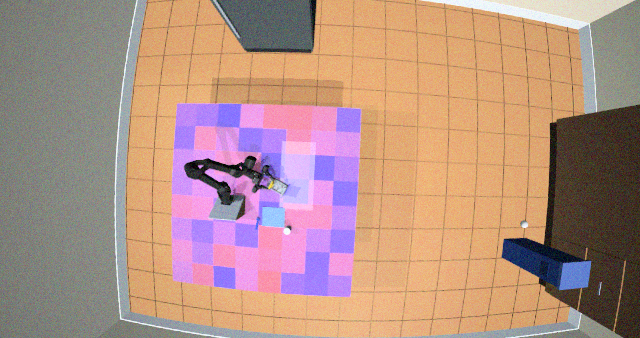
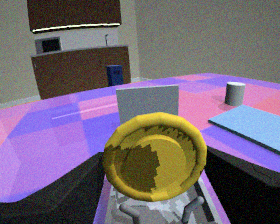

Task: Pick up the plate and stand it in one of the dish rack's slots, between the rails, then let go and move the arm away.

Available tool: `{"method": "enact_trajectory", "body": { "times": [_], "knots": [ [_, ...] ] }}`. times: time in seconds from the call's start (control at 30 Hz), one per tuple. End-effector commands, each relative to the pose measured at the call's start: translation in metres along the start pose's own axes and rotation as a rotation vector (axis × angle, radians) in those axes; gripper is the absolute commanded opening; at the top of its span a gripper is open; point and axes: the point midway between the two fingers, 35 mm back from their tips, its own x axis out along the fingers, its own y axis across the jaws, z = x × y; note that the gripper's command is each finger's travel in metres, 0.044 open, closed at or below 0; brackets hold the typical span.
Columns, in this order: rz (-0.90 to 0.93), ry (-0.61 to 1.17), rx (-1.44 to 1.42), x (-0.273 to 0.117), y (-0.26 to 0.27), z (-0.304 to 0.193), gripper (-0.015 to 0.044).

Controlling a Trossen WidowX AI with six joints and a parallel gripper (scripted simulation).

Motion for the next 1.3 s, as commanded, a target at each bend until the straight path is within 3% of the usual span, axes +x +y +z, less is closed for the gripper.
{"method": "enact_trajectory", "body": {
  "times": [0.0, 0.43, 0.77, 1.07, 1.27],
  "knots": [
    [0.0, 0.0, 0.0, 0.0, 0.0, 0.0, 0.0053],
    [0.0, 0.0, 0.0, 0.0, 0.0, 0.0, 0.0394],
    [-0.001, 0.0, 0.0, 0.0, 0.0, 0.002, 0.04],
    [-0.023, -0.009, -0.027, -0.006, 0.008, 0.1, 0.04],
    [-0.021, -0.016, -0.036, -0.003, 0.007, 0.117, 0.04]
  ]
}}
